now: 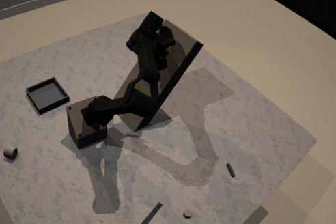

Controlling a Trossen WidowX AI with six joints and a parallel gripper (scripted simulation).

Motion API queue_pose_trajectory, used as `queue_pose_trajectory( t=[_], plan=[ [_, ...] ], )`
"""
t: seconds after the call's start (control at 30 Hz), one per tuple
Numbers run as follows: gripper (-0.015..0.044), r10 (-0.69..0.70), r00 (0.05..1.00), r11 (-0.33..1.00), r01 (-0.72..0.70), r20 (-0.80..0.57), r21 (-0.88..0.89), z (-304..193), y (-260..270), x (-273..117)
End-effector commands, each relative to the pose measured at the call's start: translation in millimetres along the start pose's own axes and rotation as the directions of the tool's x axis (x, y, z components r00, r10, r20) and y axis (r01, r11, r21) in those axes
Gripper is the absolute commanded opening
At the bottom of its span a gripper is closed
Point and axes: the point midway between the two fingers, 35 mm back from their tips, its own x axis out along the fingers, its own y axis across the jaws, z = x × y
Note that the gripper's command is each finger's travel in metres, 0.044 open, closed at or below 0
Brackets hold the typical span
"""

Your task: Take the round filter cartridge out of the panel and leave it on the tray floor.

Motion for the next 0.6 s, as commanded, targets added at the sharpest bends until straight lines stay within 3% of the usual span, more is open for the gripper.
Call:
queue_pose_trajectory(
  t=[0.0,0.57],
  plan=[
    [0.0,0.0,1.0,0.989,-0.002,-0.01,-0.149,-0.6,-0.4,5.6],
    [0.0,0.0,1.0,0.738,-0.007,-0.01,-0.674,-0.7,-0.4,6.7]
  ],
)
